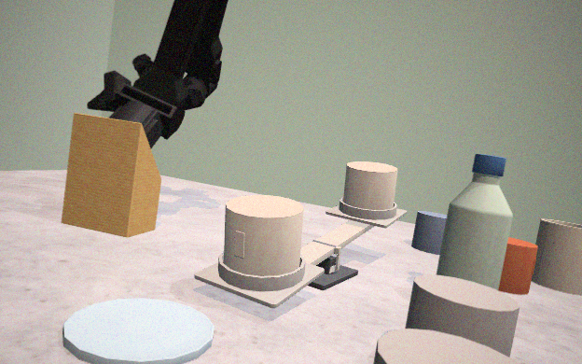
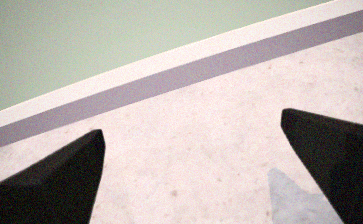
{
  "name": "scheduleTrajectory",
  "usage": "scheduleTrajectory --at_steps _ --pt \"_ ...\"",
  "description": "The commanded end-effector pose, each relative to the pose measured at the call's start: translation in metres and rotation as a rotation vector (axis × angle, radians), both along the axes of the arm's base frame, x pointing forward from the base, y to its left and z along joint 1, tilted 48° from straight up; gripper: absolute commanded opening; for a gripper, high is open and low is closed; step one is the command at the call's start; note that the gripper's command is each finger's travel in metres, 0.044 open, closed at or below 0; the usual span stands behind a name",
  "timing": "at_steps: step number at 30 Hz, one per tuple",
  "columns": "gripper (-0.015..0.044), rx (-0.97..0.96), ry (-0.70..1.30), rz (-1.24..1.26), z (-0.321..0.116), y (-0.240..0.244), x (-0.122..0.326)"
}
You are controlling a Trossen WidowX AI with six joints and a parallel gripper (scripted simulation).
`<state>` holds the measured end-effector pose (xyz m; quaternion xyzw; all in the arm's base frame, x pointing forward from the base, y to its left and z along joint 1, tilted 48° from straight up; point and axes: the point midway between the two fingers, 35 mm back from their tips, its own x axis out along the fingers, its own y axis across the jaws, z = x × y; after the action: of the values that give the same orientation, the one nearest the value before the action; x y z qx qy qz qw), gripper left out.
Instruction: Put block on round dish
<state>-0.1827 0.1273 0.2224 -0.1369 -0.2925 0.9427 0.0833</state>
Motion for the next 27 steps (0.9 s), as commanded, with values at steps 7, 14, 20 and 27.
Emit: scheduleTrajectory --at_steps 7,14,20,27 --pt "0.0440 -0.159 -0.015 -0.323 -0.012 0.053 0.047" --pt "0.0440 -0.266 0.000 -0.532 -0.021 0.078 0.086" --pt "0.0440 -0.352 0.027 -0.711 -0.029 0.091 0.123" --pt "0.0440 -0.459 0.080 -0.913 -0.038 0.099 0.167"
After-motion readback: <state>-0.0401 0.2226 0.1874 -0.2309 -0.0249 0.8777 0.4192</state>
